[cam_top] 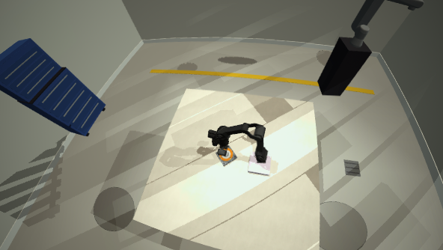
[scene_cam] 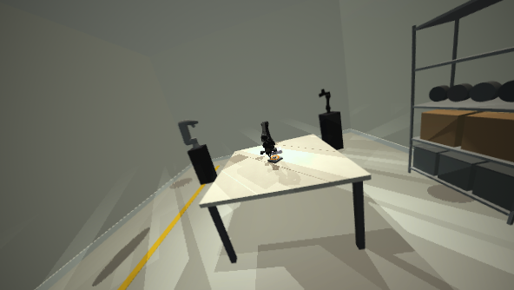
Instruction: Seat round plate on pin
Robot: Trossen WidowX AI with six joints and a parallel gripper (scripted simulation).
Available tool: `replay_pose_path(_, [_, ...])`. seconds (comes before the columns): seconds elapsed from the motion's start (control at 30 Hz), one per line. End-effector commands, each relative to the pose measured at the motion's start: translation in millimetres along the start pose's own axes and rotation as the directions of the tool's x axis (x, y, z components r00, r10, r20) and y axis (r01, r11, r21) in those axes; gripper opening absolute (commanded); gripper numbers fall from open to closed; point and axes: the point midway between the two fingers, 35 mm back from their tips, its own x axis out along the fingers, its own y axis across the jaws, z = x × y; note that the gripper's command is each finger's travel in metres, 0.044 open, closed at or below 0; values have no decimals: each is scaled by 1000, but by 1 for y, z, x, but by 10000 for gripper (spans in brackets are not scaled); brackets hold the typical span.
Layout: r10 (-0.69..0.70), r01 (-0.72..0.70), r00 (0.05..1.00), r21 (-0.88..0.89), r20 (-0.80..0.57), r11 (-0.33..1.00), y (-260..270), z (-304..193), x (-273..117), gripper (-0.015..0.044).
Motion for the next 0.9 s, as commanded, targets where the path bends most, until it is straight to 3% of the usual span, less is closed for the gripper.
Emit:
replay_pose_path(0.0, [-3, 3, 1000, -5, -4, 1000, -1, -8, 0, 0])
replay_pose_path(0.87, [-3, 3, 1000, -5, -6, 1000, 1, -36, -1, 0])
